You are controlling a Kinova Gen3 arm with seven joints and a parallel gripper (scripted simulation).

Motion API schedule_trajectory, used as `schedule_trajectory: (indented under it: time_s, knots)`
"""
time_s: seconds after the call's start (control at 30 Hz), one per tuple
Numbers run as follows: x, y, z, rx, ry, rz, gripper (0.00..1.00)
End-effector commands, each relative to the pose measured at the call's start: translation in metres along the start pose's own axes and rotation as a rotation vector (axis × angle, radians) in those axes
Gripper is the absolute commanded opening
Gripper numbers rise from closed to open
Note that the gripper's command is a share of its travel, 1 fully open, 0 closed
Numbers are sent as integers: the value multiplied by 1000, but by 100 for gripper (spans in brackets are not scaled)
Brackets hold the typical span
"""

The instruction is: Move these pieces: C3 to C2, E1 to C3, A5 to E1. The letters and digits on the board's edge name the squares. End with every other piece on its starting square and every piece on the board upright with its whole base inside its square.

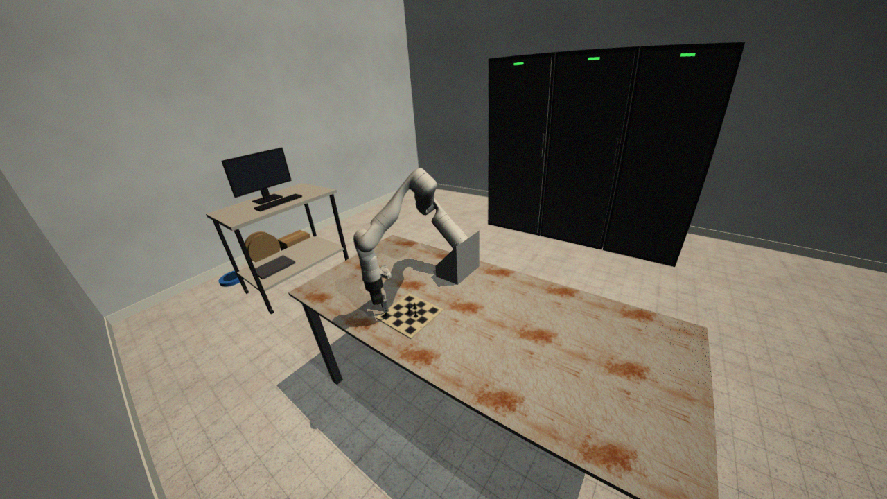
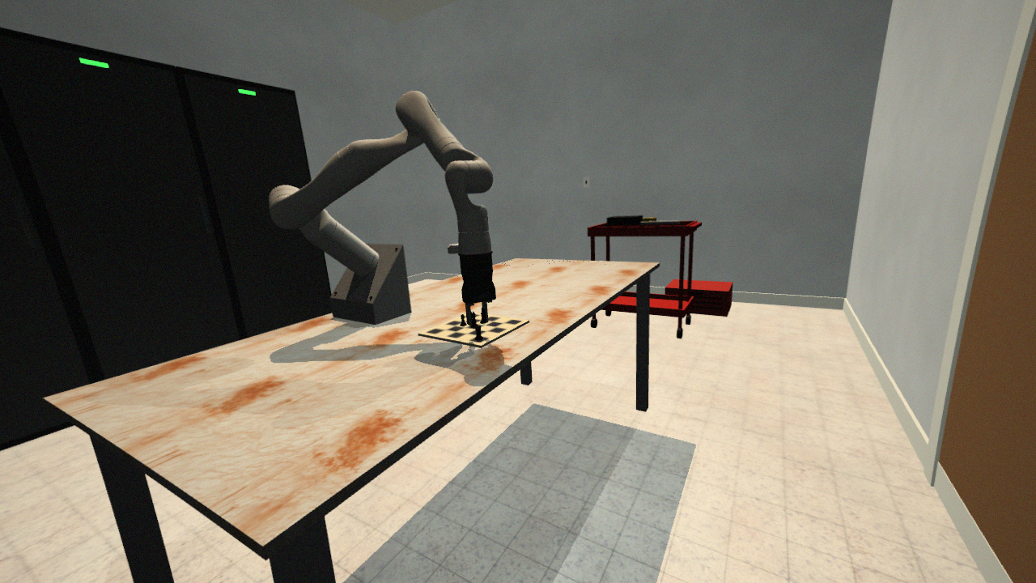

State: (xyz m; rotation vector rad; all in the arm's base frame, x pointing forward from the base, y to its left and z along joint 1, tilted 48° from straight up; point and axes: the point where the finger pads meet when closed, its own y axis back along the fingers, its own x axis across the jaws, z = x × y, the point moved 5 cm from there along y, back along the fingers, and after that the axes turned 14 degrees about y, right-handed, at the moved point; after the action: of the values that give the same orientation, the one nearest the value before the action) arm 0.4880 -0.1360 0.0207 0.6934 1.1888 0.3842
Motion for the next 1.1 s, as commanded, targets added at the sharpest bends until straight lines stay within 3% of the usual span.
schedule_trajectory:
  time_s: [0.0, 1.07]
  knots:
    - [0, 1, 3, -5, 5, 3, 73]
    - [0, -1, 3, -4, 4, 2, 73]
